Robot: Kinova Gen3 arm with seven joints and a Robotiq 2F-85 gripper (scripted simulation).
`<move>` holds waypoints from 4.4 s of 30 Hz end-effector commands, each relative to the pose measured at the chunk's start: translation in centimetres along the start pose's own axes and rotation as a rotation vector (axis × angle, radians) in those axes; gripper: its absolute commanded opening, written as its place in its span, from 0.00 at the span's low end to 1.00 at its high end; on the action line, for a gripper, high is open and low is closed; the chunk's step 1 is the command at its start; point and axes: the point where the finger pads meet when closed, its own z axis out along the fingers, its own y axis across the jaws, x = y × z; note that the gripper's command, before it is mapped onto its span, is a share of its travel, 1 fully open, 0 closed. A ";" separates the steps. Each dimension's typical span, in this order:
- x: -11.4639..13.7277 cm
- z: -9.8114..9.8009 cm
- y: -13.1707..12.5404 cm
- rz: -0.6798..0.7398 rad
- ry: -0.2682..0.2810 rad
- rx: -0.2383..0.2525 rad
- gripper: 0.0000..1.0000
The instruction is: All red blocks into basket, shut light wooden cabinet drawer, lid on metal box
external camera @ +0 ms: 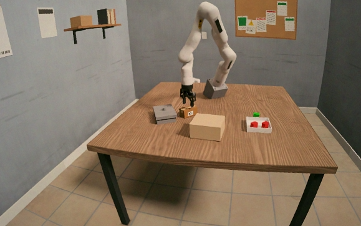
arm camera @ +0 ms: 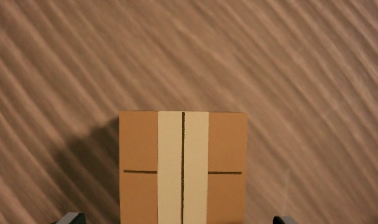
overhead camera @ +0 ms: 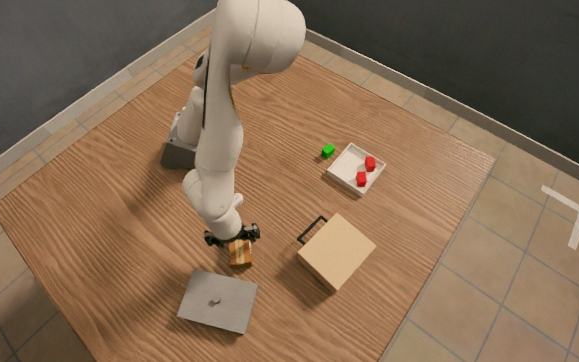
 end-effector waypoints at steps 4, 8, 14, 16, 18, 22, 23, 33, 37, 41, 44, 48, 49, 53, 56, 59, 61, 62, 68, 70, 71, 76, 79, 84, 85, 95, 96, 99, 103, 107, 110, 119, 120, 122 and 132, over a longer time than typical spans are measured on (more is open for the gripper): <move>-0.1 1.0 -0.2 0.000 -0.002 0.002 0.93; -0.1 1.6 -0.2 0.000 -0.002 0.002 0.93; -0.1 2.2 -0.2 0.000 -0.002 0.002 0.93; -0.1 2.5 -0.2 0.000 -0.002 0.002 0.93; -0.1 2.8 -0.2 0.000 -0.003 0.002 0.93; -0.2 3.3 -0.2 -0.001 -0.004 0.002 0.93; -0.2 3.4 -0.2 -0.001 -0.004 0.002 0.93; -0.3 4.1 -0.2 -0.001 -0.005 0.002 0.93; -0.3 4.2 -0.2 -0.002 -0.005 0.002 0.93; -0.3 4.2 -0.2 -0.002 -0.007 0.003 0.93; -0.3 4.2 -0.2 -0.003 -0.007 0.003 0.93; -0.3 4.2 -0.2 -0.003 -0.007 0.003 0.93; -0.3 4.2 -0.2 -0.003 -0.007 0.003 0.93; -0.3 4.2 -0.2 -0.003 -0.007 0.003 0.93; -0.3 4.2 -0.2 -0.003 -0.007 0.003 0.93; -0.3 4.2 -0.2 -0.003 -0.007 0.003 0.93; -0.3 4.2 -0.2 -0.003 -0.007 0.003 0.93; -0.3 4.2 -0.2 -0.003 -0.007 0.003 0.93; -0.3 4.2 -0.2 -0.003 -0.007 0.003 0.93; -0.3 4.2 -0.2 -0.003 -0.007 0.003 0.93; -0.3 4.2 -0.2 -0.003 -0.007 0.003 0.93; -0.3 4.2 -0.2 -0.003 -0.007 0.003 0.93; -0.3 4.2 -0.2 -0.003 -0.007 0.003 0.93; -0.3 4.2 -0.2 -0.003 -0.007 0.003 0.67; -0.3 4.2 -0.2 -0.003 -0.007 0.003 0.67; -0.3 4.2 -0.2 -0.003 -0.007 0.003 0.67; -0.3 4.2 -0.2 -0.003 -0.007 0.003 0.67; -0.3 4.2 -0.2 -0.003 -0.007 0.003 0.67; -0.3 4.2 -0.2 -0.003 -0.007 0.003 0.67; -0.3 4.2 -0.2 -0.003 -0.007 0.003 0.67; -0.3 4.2 -0.2 -0.003 -0.007 0.003 0.67; -0.4 4.2 -0.2 -0.003 -0.007 0.003 0.67; -0.4 4.2 -0.2 -0.003 -0.008 0.003 0.67; -0.4 4.0 -0.1 -0.004 -0.009 0.003 0.67; -0.2 3.1 -0.1 0.007 -0.007 0.003 0.67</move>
